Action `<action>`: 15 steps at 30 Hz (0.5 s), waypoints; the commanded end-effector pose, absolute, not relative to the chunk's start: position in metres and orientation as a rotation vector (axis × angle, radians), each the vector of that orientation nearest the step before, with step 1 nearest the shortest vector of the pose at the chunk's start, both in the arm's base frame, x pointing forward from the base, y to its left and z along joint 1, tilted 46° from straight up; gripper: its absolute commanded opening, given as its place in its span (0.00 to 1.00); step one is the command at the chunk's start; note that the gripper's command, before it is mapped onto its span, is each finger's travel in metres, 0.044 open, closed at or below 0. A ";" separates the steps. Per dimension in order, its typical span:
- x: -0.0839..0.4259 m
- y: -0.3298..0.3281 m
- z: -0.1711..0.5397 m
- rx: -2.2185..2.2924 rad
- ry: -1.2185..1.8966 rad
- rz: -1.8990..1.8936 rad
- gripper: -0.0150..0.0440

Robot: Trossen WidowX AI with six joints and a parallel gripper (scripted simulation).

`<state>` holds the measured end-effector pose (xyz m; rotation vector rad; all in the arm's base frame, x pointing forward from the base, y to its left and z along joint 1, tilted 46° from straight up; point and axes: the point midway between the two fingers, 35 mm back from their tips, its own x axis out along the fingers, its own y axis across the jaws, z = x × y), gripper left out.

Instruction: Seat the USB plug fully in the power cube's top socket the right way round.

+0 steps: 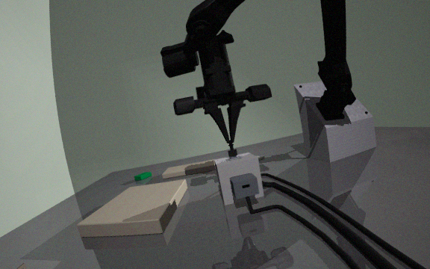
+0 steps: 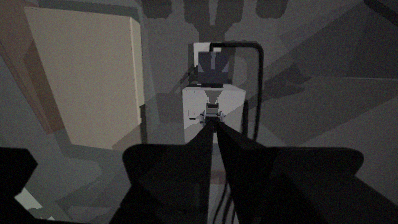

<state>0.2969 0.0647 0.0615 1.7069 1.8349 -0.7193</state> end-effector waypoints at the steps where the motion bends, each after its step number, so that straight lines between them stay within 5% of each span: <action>1: 0.297 0.065 0.062 1.706 1.835 -0.718 0.25; 15: 0.297 0.059 0.067 1.707 1.835 -0.720 0.25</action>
